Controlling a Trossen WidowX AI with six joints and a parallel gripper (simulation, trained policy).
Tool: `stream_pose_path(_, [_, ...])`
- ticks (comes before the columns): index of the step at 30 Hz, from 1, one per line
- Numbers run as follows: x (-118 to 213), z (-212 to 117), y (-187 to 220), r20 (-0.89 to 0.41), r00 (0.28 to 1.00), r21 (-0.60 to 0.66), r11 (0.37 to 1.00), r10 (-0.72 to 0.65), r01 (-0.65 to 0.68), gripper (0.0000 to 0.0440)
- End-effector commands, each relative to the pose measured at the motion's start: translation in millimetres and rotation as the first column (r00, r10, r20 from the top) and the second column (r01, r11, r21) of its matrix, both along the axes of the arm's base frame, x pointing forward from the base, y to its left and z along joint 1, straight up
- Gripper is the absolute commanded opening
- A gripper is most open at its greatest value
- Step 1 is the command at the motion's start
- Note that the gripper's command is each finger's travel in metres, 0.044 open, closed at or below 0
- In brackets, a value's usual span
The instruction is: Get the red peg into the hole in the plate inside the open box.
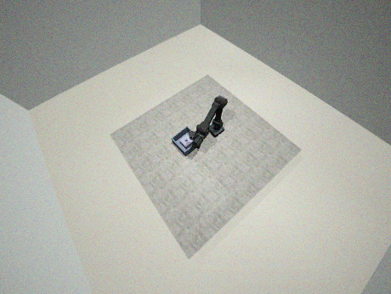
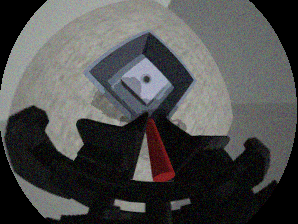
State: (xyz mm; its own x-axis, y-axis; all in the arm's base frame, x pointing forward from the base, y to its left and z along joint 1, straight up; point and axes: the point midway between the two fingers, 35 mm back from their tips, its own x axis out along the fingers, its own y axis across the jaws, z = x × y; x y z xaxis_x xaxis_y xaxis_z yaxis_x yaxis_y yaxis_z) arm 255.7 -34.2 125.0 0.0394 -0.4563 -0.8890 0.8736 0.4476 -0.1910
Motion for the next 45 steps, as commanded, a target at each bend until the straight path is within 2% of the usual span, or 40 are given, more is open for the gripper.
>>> stream_pose_path(1, [8.8,-3.0,-16.2,0.014,1.000,0.000,1.000,-0.022,0.022,0.0000])
stream_pose_path(14, [33.0,-20.4,-63.6,0.034,0.999,0.046,0.999,-0.022,0.020,0.0000])
stream_pose_path(28, [49.3,-52.9,-89.0,0.018,0.996,0.124,0.988,0.091,-0.092,0.0006])
stream_pose_path(30, [49.1,-59.1,-89.2,0.007,0.994,0.141,0.984,0.111,-0.111,0.0035])
stream_pose_path(35, [50.6,-71.5,-91.7,-0.011,0.990,0.175,0.975,0.143,-0.138,0.0155])
stream_pose_path(38, [56.0,-71.0,-95.0,-0.008,0.986,0.183,0.969,0.168,-0.164,0.0170])
stream_pose_path(45, [76.0,-64.1,-96.6,0.015,0.978,0.220,0.954,0.207,-0.205,0.0349])
